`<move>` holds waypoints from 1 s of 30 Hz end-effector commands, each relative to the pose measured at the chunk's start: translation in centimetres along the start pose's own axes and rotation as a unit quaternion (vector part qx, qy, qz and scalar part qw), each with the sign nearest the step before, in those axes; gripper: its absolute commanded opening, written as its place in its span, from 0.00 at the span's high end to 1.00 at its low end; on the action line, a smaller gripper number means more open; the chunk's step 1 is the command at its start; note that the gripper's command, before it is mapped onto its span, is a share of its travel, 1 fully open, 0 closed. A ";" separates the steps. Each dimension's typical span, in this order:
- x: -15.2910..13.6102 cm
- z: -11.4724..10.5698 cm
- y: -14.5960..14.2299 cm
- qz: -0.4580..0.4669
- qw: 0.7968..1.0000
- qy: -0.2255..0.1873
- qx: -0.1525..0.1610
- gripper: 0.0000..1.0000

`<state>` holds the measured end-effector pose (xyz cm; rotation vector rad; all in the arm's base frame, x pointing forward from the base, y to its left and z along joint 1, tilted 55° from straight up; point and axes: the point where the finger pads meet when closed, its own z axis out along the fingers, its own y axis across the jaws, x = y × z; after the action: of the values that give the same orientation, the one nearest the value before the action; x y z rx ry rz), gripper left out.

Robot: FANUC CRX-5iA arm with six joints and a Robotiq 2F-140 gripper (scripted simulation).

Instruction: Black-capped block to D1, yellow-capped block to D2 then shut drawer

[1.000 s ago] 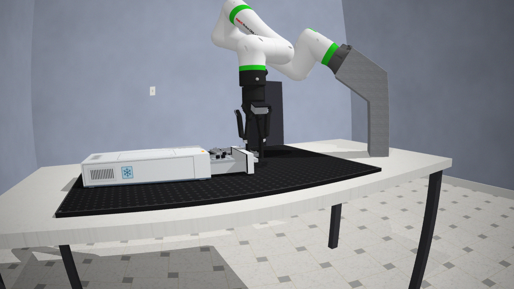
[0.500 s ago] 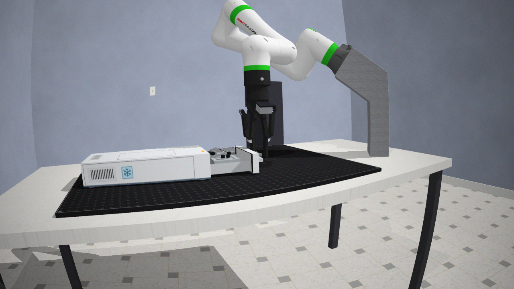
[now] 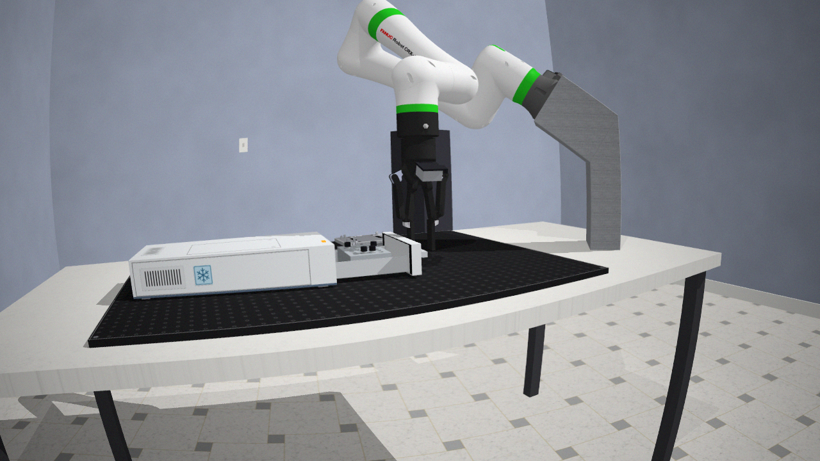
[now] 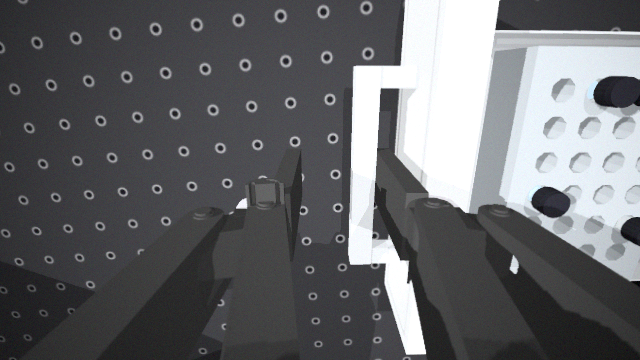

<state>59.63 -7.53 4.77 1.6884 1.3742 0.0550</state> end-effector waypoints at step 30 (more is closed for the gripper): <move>0.0 -0.1 -3.6 0.000 1.000 0.000 -0.001 0.66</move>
<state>57.03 -7.72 2.47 1.6882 1.3741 0.0551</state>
